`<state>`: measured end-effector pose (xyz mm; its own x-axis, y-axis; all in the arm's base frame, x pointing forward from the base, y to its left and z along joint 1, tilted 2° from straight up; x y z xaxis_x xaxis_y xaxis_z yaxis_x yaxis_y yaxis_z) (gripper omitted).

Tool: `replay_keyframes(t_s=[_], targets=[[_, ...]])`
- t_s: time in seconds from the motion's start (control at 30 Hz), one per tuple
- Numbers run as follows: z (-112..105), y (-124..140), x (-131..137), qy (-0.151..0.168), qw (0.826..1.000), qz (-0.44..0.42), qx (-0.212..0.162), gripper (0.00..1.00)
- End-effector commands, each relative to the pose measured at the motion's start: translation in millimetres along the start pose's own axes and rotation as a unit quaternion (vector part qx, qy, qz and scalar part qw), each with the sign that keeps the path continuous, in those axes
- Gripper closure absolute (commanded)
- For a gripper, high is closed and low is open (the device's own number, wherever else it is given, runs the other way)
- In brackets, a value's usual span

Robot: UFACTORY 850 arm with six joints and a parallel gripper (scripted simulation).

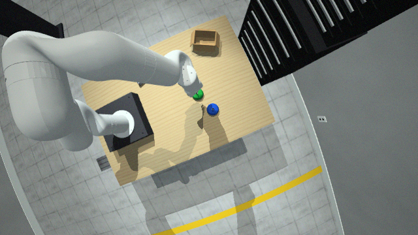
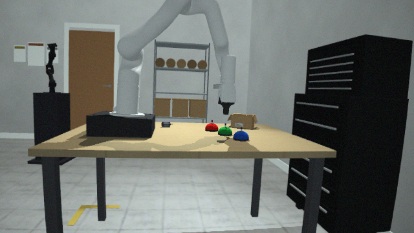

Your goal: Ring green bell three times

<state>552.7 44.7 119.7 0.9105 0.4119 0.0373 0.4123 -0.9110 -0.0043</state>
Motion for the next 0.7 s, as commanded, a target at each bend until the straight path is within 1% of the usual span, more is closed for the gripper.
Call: replay_keyframes(t_s=[0.0, 0.3, 0.37, 0.67], targets=[[8, 0, 1, 0.001, 1.0, 0.0, 0.0, 1.0], [25, 0, 1, 0.001, 1.0, 0.0, 0.0, 1.0], [25, 0, 1, 0.001, 1.0, 0.0, 0.0, 1.0], [38, 1, 2, 0.001, 1.0, 0.0, 0.0, 1.0]])
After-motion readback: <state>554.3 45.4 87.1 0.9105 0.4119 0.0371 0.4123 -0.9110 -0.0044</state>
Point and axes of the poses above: the point where the finger pads meet when closed, its own z axis out along the fingers, its own x axis across the jaws, y = z × x, the point moved 6 cm from there along -z, back along the fingers, and after that the axes turned 3 degrees about z, right-handed, at the moved point
